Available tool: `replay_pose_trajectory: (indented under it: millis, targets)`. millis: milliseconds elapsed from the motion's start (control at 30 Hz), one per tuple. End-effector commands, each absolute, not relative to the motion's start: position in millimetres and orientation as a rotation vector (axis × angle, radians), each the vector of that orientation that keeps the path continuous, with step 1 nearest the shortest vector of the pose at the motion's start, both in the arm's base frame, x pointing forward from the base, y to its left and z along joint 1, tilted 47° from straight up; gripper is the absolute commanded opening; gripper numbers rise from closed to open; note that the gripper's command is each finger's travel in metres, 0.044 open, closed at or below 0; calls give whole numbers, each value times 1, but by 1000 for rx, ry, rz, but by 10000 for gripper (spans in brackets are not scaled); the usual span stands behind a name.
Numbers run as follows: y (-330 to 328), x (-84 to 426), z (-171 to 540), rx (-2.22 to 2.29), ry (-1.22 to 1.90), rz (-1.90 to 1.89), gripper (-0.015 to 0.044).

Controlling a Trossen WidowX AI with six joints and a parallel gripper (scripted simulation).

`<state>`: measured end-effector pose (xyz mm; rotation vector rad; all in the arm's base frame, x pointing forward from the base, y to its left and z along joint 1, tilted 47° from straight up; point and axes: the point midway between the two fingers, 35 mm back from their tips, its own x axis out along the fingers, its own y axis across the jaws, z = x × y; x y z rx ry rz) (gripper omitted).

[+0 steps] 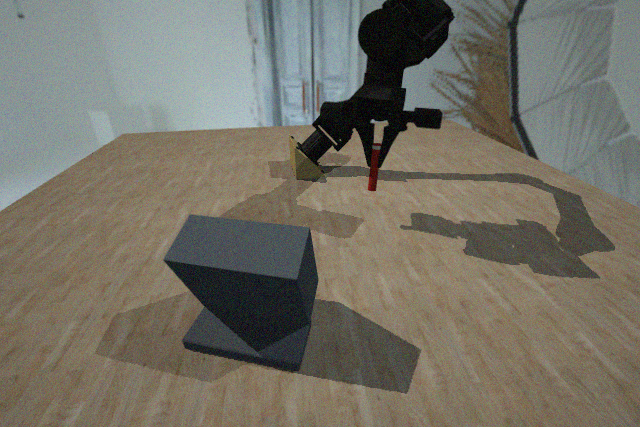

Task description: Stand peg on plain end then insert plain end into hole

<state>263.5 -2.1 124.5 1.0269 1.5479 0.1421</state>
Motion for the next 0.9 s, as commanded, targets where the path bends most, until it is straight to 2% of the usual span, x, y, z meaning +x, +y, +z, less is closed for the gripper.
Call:
replay_pose_trajectory:
  millis: [0,867]
  targets:
    - [-4,264,119,1035,1541,121,0]
    - [-19,279,87,1091,1430,6,0]
